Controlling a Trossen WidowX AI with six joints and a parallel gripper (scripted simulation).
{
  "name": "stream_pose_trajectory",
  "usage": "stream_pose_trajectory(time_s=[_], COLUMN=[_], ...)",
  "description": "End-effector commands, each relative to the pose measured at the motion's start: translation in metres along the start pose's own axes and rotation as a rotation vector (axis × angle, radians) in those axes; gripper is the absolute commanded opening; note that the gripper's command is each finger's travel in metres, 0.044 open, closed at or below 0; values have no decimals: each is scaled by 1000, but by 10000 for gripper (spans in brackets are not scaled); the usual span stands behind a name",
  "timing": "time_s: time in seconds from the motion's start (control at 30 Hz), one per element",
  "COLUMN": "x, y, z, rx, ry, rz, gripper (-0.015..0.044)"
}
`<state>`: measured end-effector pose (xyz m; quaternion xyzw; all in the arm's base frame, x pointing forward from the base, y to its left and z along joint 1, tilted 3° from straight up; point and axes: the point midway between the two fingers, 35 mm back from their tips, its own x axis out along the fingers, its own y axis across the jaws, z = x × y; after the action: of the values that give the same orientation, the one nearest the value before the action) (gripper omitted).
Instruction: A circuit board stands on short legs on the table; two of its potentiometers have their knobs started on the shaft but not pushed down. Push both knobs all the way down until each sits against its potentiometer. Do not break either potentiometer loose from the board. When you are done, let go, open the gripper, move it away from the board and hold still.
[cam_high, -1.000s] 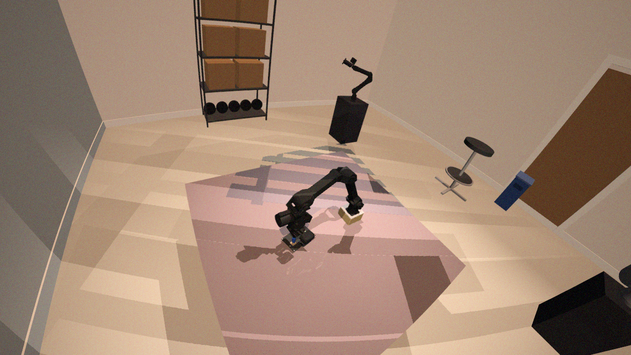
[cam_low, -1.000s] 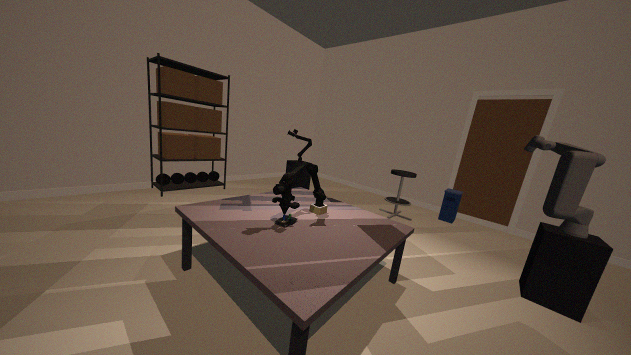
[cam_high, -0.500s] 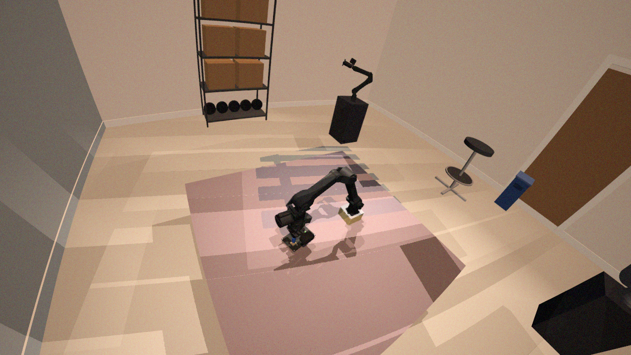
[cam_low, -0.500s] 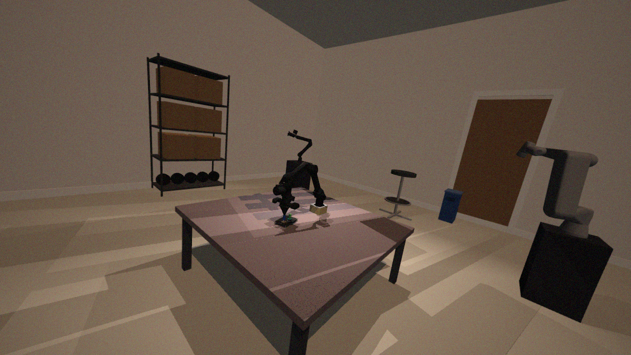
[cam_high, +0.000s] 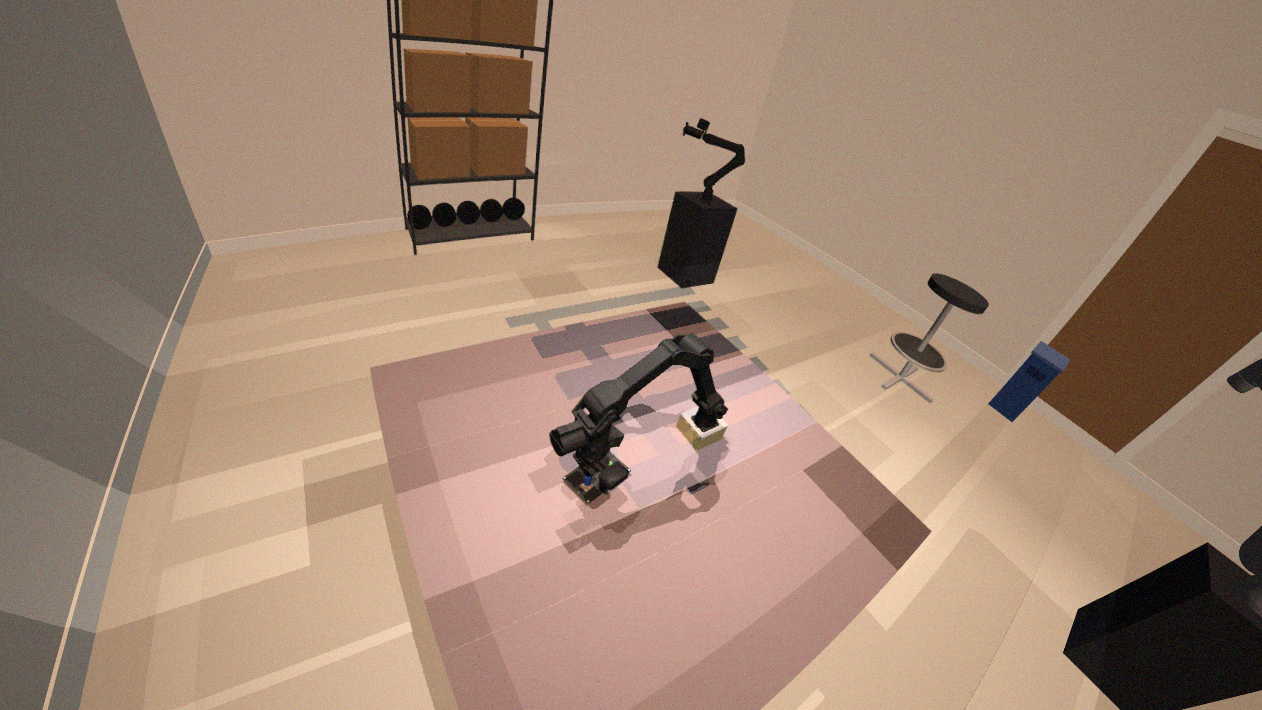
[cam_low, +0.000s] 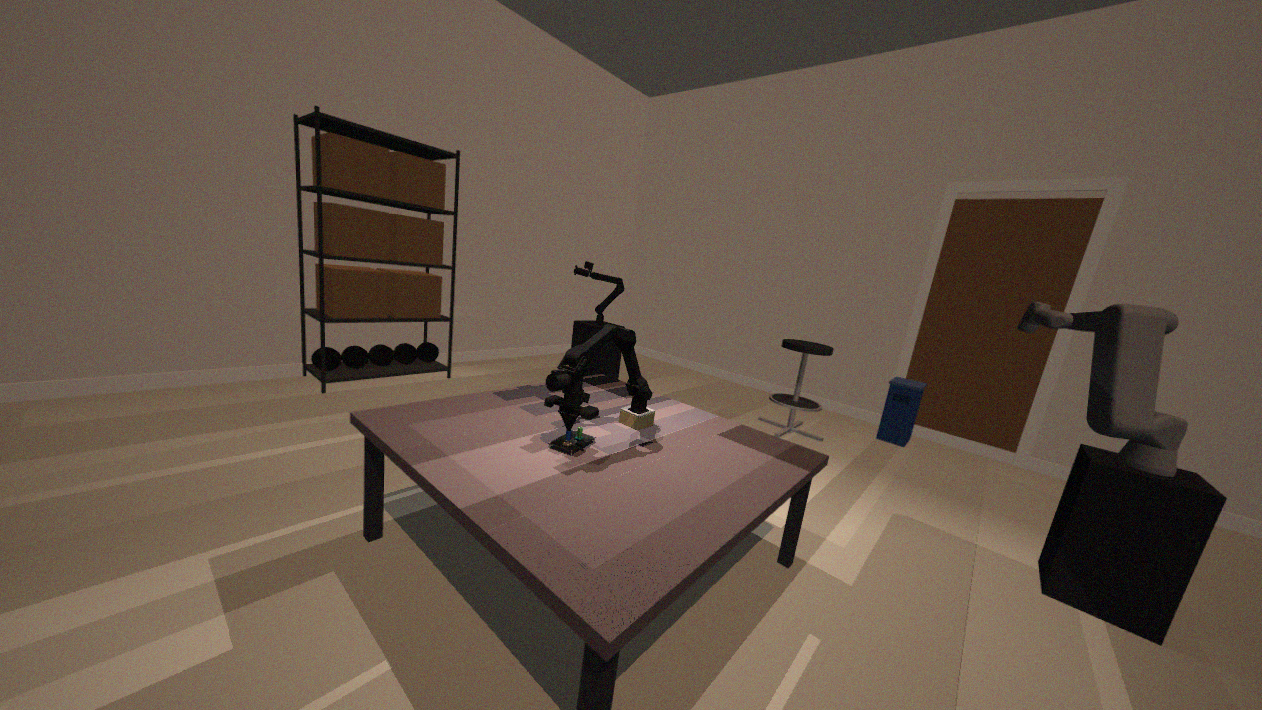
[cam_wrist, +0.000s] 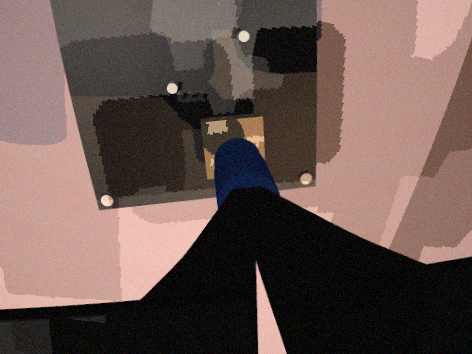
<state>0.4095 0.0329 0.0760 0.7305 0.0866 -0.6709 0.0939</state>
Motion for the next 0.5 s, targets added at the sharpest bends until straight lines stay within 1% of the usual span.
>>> stream_pose_trajectory(time_s=[0.0, 0.47], x=[0, 3], y=[0, 0], z=[0, 0], rx=[2, 2], ry=[0, 0], rz=[-3, -3], gripper=[0, 0])
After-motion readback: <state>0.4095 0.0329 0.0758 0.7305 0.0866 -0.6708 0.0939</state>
